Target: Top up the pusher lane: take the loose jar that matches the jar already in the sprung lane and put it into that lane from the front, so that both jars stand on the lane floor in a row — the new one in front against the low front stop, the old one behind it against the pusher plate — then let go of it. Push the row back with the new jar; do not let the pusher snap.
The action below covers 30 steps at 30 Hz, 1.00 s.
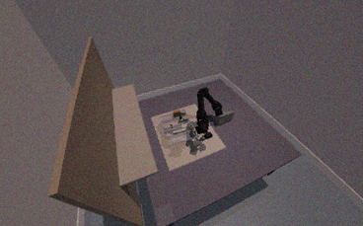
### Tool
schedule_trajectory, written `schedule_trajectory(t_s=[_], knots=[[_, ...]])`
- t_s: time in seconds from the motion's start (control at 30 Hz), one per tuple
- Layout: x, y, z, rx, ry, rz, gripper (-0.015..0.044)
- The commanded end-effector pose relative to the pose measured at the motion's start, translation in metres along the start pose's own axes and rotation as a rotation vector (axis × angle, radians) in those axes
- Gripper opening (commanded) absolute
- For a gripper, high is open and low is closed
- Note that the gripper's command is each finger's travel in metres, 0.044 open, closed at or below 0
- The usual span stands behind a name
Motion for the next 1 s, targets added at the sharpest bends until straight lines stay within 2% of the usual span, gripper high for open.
schedule_trajectory(t_s=[0.0, 0.8, 0.97], knots=[[0.010, 0.001, -0.001, -0.008, 0.006, 0.000, 0.0440], [0.042, 0.001, -0.001, -0.008, 0.007, -0.001, 0.0440], [0.042, 0.001, -0.001, -0.008, 0.007, -0.001, 0.0309]])
Point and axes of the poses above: the point midway between the two fingers, 35 mm back from their tips, its own x axis out along the fingers, its own z axis across the jaws, y = z × x, the point moved 5 cm from there along -x, back along the fingers, and after that the axes turned 15 degrees about x, right-handed, at the moved point
